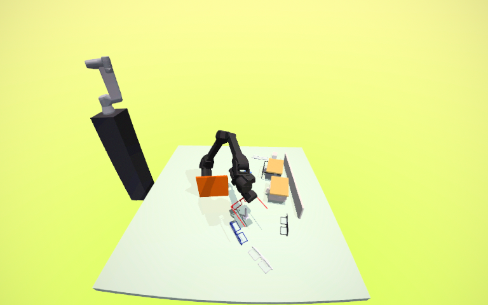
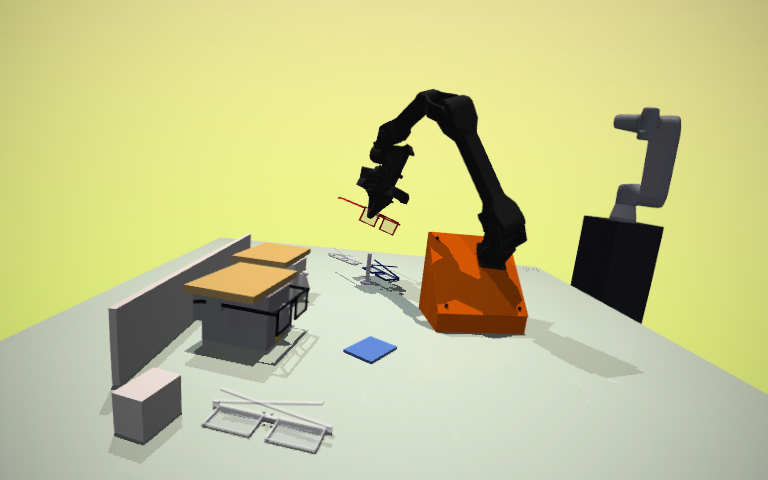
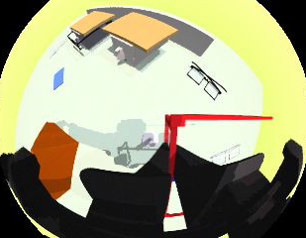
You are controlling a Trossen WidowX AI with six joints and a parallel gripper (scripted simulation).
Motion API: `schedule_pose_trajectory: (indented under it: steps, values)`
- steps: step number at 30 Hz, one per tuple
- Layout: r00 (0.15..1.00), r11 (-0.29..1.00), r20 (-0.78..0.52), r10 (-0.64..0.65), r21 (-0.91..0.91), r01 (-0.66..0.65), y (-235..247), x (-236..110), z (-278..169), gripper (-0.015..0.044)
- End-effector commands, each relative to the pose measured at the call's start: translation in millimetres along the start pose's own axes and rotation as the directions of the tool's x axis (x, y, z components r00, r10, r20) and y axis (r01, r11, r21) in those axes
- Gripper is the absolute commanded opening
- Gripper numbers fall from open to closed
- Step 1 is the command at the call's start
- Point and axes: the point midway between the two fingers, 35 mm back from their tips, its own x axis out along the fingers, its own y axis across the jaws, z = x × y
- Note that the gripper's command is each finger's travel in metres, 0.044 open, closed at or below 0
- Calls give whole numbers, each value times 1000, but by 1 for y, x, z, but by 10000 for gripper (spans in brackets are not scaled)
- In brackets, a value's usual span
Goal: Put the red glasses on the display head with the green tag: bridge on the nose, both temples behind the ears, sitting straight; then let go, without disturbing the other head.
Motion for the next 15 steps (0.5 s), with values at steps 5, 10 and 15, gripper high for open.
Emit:
schedule_pose_trajectory:
  steps: [5, 10, 15]
  values:
    - [997, 979, 70, -31, -199, 45, 13, -14, -15, 0]
    - [992, 941, 114, -55, -326, 90, 22, -22, -25, 0]
    - [984, 884, 156, -81, -445, 143, 32, -29, -35, 0]
